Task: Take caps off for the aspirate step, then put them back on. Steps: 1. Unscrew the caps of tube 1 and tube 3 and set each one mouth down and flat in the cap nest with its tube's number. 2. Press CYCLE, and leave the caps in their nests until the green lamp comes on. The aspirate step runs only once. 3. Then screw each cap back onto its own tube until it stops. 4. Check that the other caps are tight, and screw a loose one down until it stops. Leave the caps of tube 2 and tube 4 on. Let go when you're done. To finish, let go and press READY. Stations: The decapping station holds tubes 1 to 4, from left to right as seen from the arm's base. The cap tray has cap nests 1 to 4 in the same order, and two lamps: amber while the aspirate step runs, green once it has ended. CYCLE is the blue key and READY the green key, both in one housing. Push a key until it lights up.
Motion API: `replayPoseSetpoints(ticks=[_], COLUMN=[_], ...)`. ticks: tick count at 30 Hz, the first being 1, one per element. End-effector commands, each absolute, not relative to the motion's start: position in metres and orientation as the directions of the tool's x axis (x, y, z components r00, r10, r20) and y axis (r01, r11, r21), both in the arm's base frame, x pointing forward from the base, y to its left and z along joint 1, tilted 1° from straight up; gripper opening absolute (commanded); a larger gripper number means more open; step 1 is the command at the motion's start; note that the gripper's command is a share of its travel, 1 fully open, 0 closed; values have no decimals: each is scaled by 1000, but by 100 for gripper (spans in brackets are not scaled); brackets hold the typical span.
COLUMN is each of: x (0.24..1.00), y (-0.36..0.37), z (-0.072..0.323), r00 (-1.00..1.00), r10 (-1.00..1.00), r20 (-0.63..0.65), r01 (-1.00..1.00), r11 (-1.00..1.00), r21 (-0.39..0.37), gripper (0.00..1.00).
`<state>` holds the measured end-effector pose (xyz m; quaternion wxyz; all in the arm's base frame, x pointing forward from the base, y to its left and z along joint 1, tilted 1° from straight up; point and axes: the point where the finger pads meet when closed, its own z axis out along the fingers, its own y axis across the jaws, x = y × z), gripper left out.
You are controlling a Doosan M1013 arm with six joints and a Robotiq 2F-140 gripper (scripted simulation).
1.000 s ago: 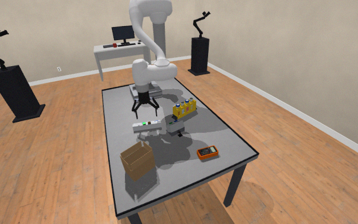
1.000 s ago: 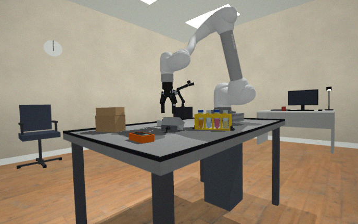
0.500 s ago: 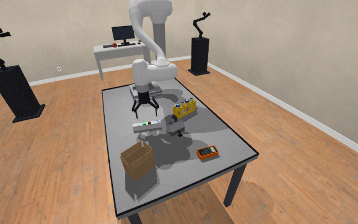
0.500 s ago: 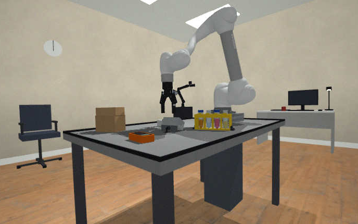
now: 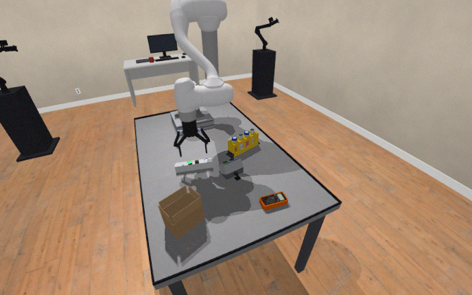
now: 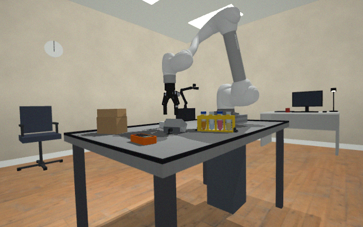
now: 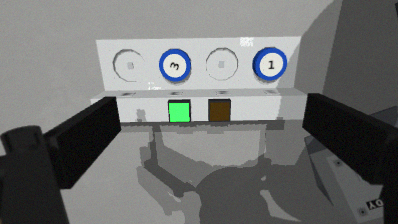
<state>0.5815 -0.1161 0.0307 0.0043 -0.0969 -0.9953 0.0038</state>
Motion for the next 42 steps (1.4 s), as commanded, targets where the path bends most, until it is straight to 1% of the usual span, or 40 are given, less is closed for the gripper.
replayPoseSetpoints(ticks=[1, 37, 38, 42], x=[582, 582, 581, 579], y=[-116, -116, -110, -99], z=[31, 31, 37, 49], r00=[-981, -981, -981, -981], r10=[193, 193, 193, 193], r20=[7, 7, 7, 7], r01=[193, 193, 193, 193], r11=[981, 981, 981, 981], r21=[-8, -8, -8, -8], gripper=[100, 100, 36, 36])
